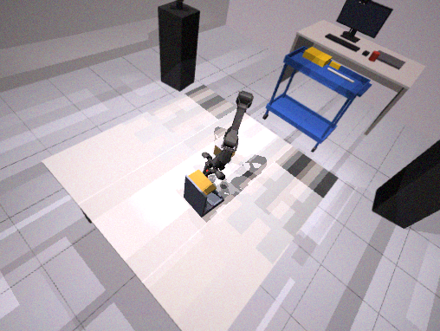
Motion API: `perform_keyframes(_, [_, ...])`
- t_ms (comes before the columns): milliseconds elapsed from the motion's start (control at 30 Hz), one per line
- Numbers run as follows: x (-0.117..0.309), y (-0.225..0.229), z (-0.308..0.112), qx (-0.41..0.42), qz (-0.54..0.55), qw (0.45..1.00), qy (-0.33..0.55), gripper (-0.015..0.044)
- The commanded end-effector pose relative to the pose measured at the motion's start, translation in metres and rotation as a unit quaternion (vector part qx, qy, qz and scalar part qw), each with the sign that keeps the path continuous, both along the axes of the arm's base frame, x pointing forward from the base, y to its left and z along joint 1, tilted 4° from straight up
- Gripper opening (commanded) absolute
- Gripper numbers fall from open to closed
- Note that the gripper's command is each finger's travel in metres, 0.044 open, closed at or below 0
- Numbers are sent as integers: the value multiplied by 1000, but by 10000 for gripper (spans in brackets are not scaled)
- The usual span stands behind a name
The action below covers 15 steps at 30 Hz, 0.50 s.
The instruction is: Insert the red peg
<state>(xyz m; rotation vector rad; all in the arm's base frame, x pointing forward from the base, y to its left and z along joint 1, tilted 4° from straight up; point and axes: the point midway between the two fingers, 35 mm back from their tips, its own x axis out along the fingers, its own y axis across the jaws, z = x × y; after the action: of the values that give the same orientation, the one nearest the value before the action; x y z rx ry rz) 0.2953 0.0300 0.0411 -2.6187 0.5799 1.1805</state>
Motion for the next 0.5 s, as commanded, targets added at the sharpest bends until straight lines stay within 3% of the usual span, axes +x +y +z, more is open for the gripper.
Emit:
perform_keyframes(0, [7,6,1,1,0,1000,-4,0])
perform_keyframes(467, [23,28,-4,2,10,1000,-6,0])
